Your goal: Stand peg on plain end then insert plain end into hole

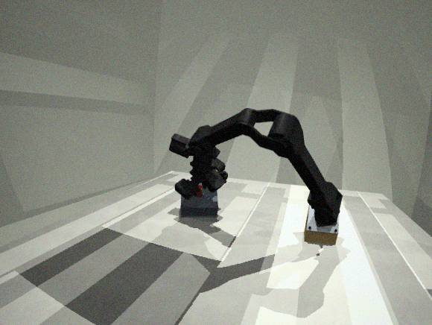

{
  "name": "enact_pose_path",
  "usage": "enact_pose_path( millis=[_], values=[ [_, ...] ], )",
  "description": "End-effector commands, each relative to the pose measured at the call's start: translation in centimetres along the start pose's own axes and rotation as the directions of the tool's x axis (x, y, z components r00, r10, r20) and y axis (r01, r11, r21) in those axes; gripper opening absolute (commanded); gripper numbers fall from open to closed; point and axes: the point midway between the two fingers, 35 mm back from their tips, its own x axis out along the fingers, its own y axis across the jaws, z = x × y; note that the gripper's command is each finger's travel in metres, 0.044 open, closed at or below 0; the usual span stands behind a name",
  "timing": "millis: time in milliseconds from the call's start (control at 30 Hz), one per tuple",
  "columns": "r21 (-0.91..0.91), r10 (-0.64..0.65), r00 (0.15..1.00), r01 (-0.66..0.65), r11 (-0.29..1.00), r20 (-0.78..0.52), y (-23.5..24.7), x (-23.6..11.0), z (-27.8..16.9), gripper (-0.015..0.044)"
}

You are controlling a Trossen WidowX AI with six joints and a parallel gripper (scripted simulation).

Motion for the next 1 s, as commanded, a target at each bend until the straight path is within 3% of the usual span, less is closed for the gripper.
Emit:
enact_pose_path(
  millis=[0, 167, 967],
  values=[
    [0.000, -0.001, 1.000, 0.001, 1.000, 0.000, 0.0, 0.0, 0.0, 0.0315],
    [0.001, 0.000, 1.000, 0.000, 1.000, 0.000, 0.0, -0.7, -0.1, 0.0440],
    [0.008, 0.008, 1.000, -0.008, 1.000, 0.004, 0.1, -7.3, -0.2, 0.0440]
  ],
)
